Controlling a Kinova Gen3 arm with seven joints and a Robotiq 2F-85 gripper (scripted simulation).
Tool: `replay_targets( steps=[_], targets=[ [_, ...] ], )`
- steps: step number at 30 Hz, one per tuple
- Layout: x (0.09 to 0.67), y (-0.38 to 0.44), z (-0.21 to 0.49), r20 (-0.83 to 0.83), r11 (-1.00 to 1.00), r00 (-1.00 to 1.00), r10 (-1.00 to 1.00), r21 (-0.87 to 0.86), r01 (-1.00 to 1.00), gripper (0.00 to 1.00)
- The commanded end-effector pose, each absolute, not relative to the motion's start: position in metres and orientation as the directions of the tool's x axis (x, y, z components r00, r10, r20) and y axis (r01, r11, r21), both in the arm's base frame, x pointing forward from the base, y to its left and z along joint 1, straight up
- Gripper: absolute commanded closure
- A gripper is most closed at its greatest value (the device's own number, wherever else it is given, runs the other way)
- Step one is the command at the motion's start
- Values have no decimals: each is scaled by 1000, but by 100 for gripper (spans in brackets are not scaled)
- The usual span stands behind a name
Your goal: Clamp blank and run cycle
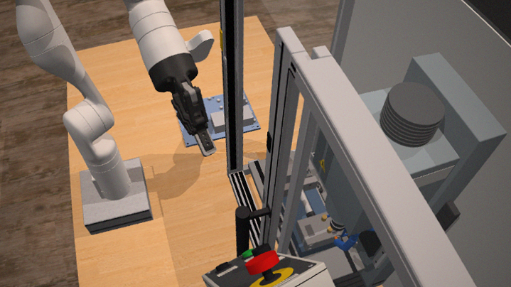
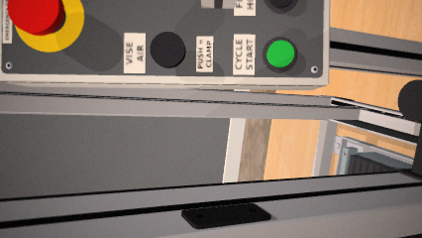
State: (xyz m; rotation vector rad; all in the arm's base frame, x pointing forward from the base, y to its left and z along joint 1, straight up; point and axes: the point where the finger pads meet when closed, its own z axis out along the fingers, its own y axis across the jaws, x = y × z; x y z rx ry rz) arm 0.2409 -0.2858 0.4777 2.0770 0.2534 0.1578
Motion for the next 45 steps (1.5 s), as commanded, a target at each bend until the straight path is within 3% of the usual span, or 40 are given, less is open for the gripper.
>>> replay_targets(
  steps=[1,8,45],
  targets=[
    [241,-285,477,5,-488,969,245,865,119,90],
    [244,-304,515,5,-488,969,245,865,119,90],
    [257,-351,487,5,-488,969,245,865,119,90]
  ],
)
